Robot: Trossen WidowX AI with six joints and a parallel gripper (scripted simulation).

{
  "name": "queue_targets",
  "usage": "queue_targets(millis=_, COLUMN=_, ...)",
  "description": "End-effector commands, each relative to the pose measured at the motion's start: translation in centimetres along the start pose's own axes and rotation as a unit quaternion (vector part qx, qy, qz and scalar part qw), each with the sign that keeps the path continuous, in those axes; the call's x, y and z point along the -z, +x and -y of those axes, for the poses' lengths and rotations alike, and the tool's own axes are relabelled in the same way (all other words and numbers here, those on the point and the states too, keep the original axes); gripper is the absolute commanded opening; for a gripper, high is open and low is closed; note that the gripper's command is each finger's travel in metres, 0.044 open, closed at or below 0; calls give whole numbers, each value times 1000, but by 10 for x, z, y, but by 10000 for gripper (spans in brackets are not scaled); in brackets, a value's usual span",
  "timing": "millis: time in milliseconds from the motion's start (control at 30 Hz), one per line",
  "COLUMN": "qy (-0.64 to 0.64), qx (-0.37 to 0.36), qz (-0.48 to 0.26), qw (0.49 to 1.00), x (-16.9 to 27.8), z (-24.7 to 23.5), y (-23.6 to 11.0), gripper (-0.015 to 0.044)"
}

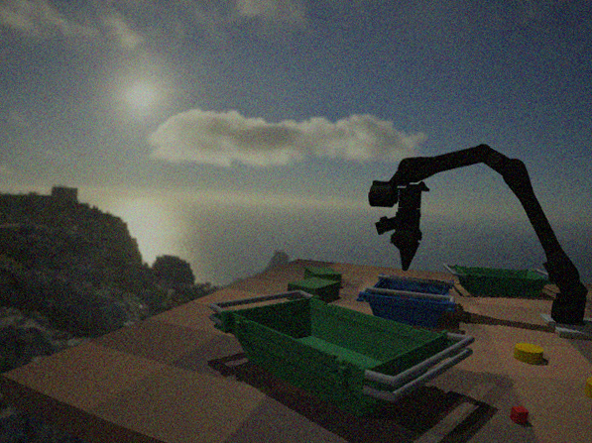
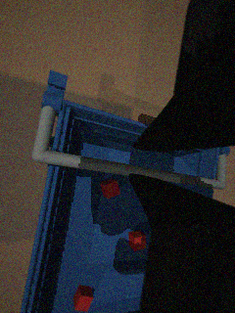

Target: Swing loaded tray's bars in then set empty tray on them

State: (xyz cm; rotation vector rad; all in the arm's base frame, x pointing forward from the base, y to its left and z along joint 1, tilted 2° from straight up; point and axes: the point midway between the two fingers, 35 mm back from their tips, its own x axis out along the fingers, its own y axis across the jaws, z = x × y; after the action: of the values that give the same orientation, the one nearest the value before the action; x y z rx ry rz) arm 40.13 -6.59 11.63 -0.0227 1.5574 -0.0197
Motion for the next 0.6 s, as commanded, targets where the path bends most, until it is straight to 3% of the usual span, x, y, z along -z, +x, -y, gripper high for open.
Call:
queue_targets(millis=0, qy=0, qx=0, qz=0, qw=1000, x=0, z=0, y=1, gripper=89)
queue_targets(millis=233, qy=0, qx=0, qz=0, qw=1000, x=0, z=0, y=1, gripper=89)
queue_targets(millis=367, qy=0, qx=0, qz=0, qw=1000, x=0, z=0, y=1, gripper=0)
queue_targets(millis=567, qy=0, qx=0, qz=0, qw=1000, x=0, z=0, y=1, gripper=0)
